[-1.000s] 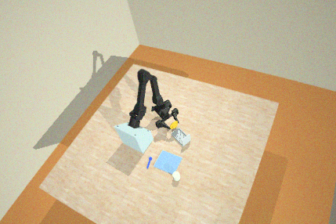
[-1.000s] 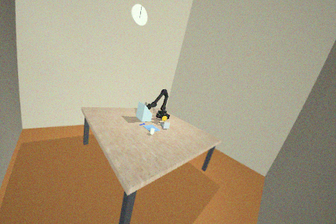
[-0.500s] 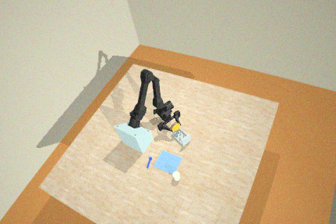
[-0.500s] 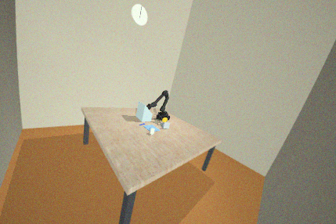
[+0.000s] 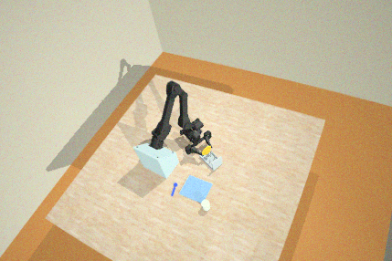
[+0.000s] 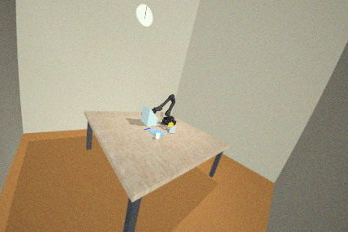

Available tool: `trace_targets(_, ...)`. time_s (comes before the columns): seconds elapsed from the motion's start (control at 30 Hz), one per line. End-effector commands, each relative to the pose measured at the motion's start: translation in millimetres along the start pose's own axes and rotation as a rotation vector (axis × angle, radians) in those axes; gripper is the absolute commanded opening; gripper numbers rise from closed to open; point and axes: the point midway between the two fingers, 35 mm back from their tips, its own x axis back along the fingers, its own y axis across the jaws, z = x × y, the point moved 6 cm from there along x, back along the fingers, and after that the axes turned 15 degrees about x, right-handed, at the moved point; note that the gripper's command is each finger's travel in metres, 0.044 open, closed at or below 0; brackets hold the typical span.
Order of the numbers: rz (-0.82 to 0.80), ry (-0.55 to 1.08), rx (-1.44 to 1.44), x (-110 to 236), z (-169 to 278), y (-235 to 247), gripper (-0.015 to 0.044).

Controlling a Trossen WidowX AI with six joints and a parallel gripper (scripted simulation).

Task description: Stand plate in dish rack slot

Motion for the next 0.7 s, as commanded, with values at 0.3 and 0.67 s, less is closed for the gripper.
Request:
trace_targets(0.3,0.002,0.009,0.012,-1.4,12.1,-0.8,0.0000)
trace_targets(0.67,0.001,0.008,0.006,-1.5,12.1,0.0,0.0131)
